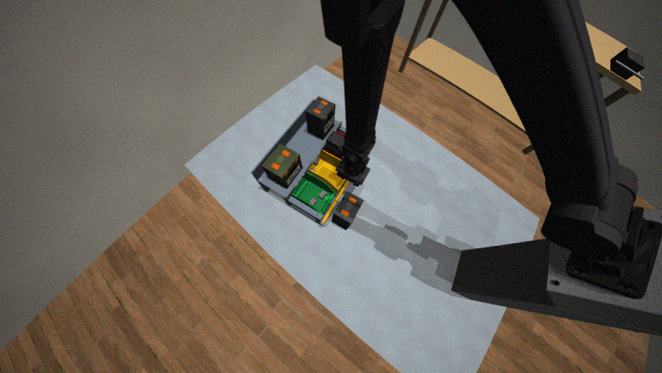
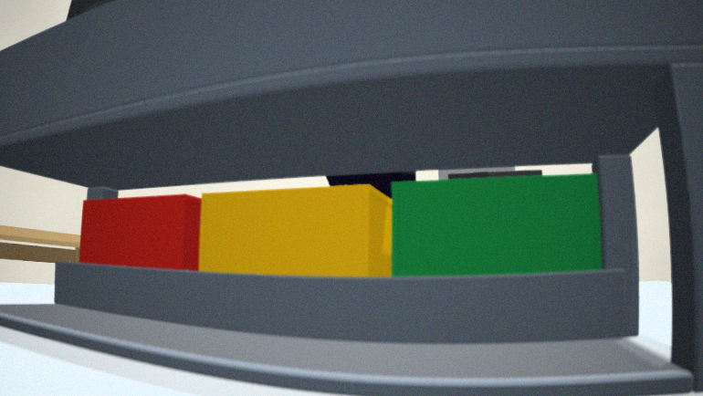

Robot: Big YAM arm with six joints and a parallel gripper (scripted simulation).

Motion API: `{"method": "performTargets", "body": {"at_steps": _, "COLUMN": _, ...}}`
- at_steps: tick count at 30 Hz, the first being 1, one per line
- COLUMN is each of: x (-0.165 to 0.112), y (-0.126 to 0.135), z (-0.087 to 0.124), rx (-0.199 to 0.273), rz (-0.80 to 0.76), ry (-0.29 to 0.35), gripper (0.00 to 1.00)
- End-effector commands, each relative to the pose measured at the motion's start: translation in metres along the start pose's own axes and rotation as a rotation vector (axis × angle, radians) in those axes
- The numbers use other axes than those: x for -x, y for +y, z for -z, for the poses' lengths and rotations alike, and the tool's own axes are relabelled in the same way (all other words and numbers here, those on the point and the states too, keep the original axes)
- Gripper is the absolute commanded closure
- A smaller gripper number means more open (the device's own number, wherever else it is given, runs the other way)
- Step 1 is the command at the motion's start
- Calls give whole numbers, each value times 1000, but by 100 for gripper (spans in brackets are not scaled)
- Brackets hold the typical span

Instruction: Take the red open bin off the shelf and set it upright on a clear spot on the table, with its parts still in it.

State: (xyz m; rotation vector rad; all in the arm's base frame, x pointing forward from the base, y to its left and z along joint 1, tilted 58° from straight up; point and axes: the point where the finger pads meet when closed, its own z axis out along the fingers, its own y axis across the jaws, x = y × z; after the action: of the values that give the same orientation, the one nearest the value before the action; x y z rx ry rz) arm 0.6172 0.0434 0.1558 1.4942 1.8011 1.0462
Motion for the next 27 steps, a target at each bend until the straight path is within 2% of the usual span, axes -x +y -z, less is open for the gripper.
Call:
{"method": "performTargets", "body": {"at_steps": 1, "x": -4, "y": -3, "z": -8, "rx": -4, "rz": -5, "ry": 3, "gripper": 57}}
{"method": "performTargets", "body": {"at_steps": 22, "x": -4, "y": -3, "z": -8, "rx": -4, "rz": -5, "ry": 3, "gripper": 57}}
{"method": "performTargets", "body": {"at_steps": 23, "x": -4, "y": -3, "z": -8, "rx": -4, "rz": -5, "ry": 3, "gripper": 100}}
{"method": "performTargets", "body": {"at_steps": 27, "x": -4, "y": -7, "z": -8, "rx": -15, "rz": -5, "ry": 4, "gripper": 100}}
